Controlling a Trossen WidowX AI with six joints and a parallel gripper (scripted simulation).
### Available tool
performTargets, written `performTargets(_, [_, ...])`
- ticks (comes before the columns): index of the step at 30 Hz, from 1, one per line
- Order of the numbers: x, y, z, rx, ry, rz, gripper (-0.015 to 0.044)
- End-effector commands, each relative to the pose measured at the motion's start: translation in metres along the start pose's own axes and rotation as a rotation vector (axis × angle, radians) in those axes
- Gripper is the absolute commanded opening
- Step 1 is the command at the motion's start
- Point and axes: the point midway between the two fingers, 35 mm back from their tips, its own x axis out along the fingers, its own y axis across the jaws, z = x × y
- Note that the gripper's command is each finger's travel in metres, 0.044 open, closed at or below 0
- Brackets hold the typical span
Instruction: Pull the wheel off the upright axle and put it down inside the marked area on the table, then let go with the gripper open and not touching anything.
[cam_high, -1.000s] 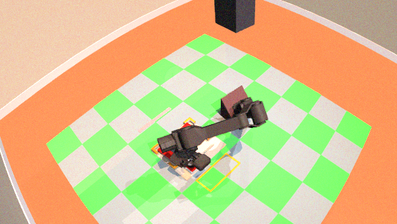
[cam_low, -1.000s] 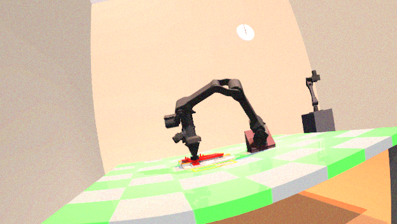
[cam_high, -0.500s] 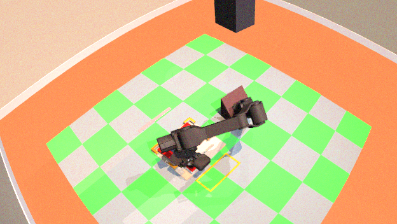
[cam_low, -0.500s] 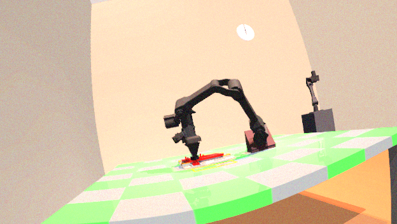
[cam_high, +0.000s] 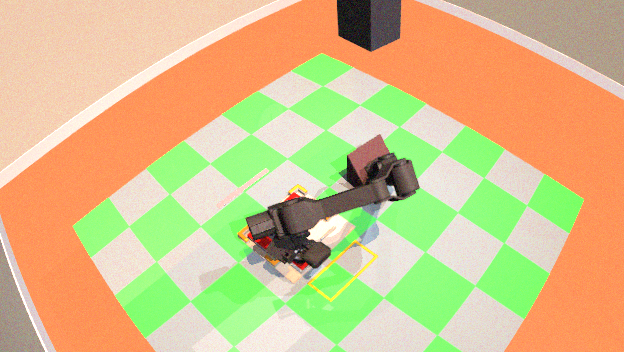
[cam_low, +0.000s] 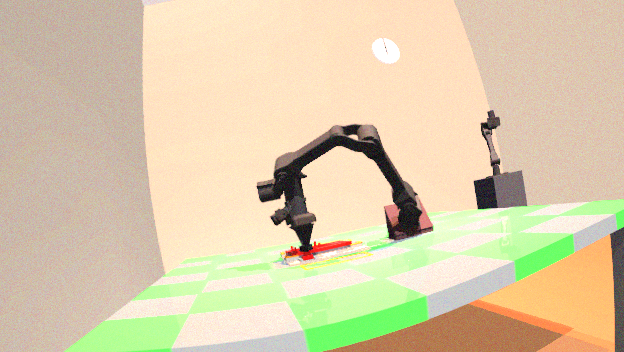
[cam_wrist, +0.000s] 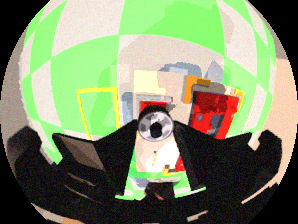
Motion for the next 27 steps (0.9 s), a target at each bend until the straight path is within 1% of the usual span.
performTargets(1, [-0.0178,-0.0038,-0.0014,0.021,-0.022,-0.011,0.0])
performTargets(27, [-0.0264,-0.0037,-0.0019,0.021,-0.023,-0.01,0.0])
